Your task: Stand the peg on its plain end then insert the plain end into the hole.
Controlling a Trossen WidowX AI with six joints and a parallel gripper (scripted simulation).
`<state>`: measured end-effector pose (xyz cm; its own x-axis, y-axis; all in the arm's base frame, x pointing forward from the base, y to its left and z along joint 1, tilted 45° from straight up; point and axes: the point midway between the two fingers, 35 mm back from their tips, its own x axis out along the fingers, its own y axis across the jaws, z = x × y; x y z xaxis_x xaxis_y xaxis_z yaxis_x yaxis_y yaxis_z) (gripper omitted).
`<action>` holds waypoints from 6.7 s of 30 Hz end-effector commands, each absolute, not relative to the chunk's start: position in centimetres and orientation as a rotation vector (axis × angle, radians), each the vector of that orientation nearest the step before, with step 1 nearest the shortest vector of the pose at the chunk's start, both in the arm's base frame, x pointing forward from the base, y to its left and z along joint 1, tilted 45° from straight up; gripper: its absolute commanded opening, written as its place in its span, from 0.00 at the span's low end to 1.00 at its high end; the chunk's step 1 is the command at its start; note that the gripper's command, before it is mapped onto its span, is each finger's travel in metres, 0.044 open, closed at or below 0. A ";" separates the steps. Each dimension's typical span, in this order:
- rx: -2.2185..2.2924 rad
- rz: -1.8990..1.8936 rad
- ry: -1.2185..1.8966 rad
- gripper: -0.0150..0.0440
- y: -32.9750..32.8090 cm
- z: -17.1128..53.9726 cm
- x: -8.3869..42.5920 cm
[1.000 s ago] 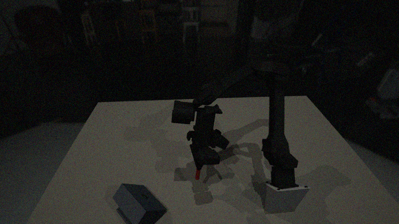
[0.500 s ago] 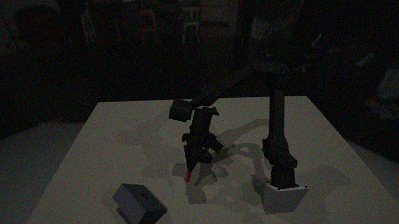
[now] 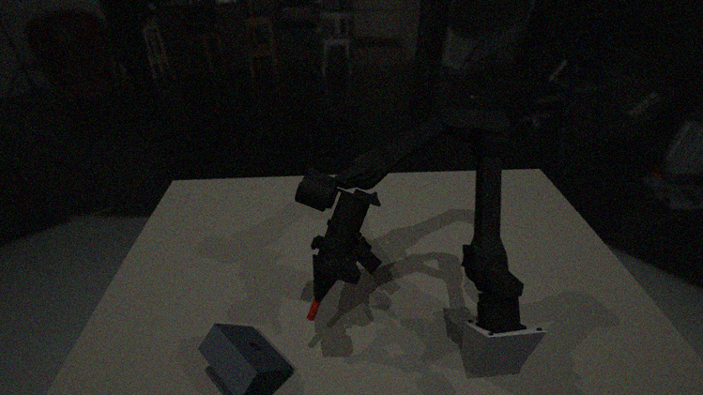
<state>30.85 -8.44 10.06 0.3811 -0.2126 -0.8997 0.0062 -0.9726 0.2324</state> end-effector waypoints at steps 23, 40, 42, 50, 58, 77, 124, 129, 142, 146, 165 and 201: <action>2.608 -1.431 -0.086 0.25 -9.2 10.6 34.3; 2.635 -1.387 -0.068 0.25 -9.5 9.2 36.3; 2.638 -1.381 -0.066 0.25 -9.6 9.0 36.5; 2.650 -1.360 -0.058 0.25 -9.7 8.3 37.3; 2.661 -1.347 -0.053 0.25 -9.9 7.8 37.7; 2.667 -1.342 -0.053 0.25 -10.2 6.1 39.0; 2.665 -1.342 -0.057 0.25 -10.4 4.6 40.1; 2.665 -1.342 -0.057 0.25 -10.4 4.3 40.3; 2.665 -1.342 -0.057 0.25 -10.5 3.6 40.8; 2.665 -1.341 -0.057 0.25 -10.5 3.5 40.9; 2.663 -1.342 -0.049 0.34 -10.5 3.3 41.0; 2.664 -1.342 -0.050 1.00 -10.3 6.0 39.5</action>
